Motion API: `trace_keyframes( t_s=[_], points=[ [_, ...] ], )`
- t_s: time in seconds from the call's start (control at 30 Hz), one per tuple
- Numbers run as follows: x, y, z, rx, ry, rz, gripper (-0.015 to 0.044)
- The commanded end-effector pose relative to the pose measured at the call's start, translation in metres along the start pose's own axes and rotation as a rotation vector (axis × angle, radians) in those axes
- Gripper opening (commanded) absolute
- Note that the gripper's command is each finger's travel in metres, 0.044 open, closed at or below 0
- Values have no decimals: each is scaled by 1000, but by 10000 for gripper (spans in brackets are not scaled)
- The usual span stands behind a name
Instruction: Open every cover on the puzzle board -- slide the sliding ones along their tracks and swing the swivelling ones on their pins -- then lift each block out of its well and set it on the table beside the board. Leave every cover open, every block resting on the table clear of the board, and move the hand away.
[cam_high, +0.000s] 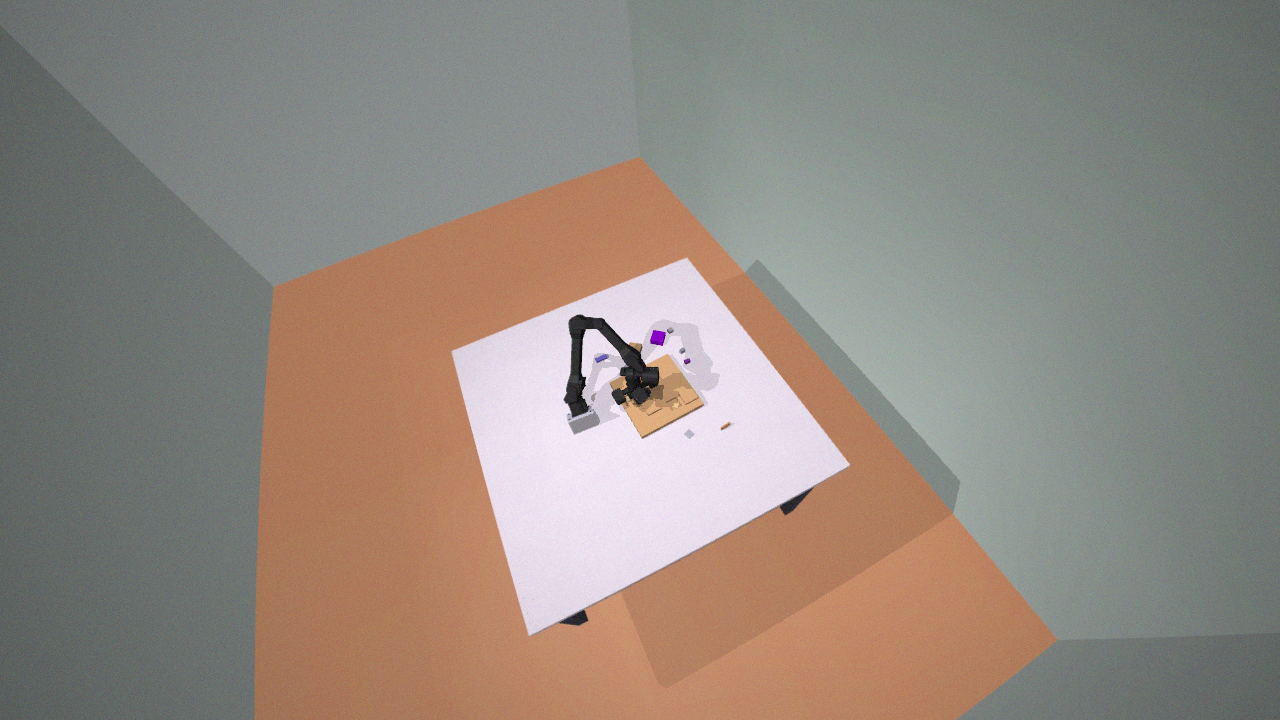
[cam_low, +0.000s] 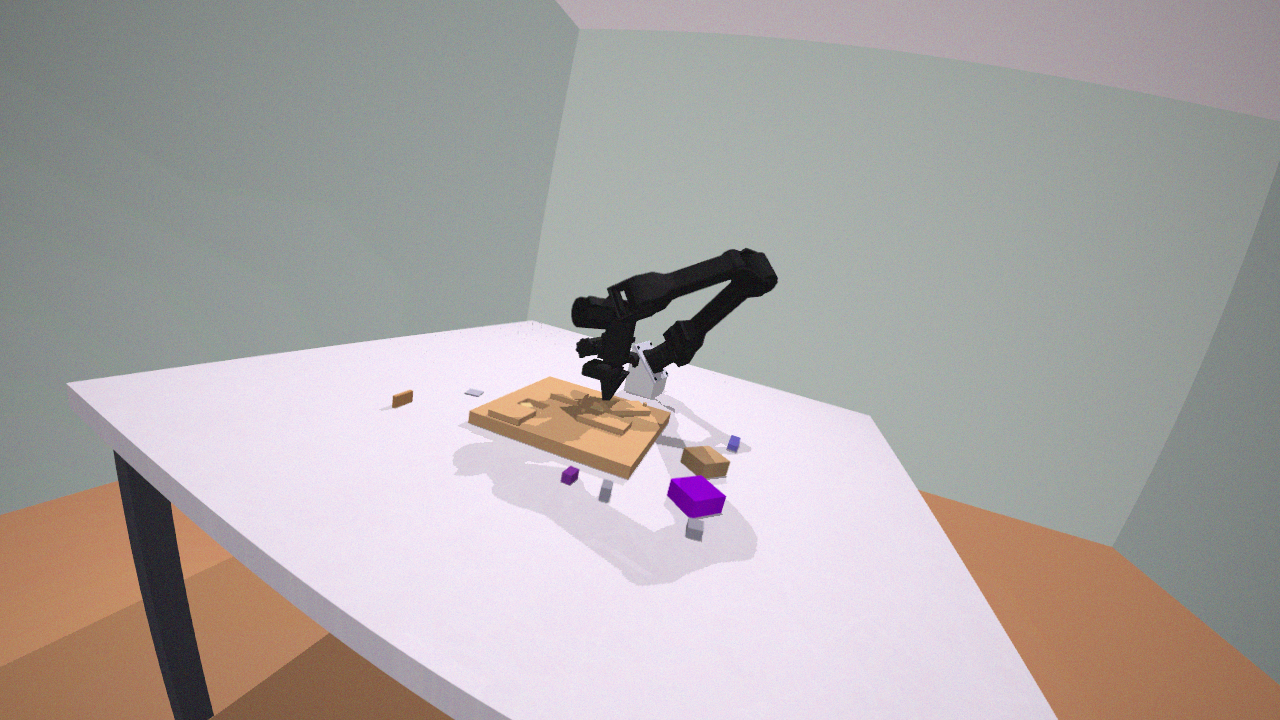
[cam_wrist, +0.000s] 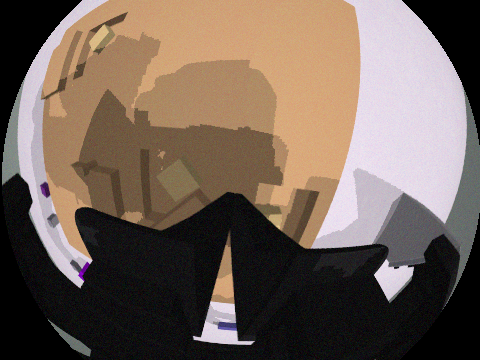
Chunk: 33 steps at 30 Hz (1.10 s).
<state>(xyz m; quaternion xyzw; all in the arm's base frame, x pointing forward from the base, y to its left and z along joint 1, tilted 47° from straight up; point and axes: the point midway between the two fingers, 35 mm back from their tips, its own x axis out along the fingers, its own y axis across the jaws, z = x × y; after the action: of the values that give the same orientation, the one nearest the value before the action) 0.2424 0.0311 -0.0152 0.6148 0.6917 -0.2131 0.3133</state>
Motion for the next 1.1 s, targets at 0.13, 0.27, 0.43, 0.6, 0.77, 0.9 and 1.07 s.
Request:
trace_keyframes(
  t_s=[0.13,0.27,0.43,0.6,0.77,0.9,1.07],
  points=[
    [0,11,-5,0,4,4,0],
    [0,15,-8,0,4,5,0],
    [0,20,-10,0,4,5,0],
    [0,23,-12,-1,4,5,0],
    [-1,27,-17,-1,4,5,0],
    [-1,31,-20,-1,5,5,0],
    [-1,36,-25,-1,5,5,0]
  ],
)
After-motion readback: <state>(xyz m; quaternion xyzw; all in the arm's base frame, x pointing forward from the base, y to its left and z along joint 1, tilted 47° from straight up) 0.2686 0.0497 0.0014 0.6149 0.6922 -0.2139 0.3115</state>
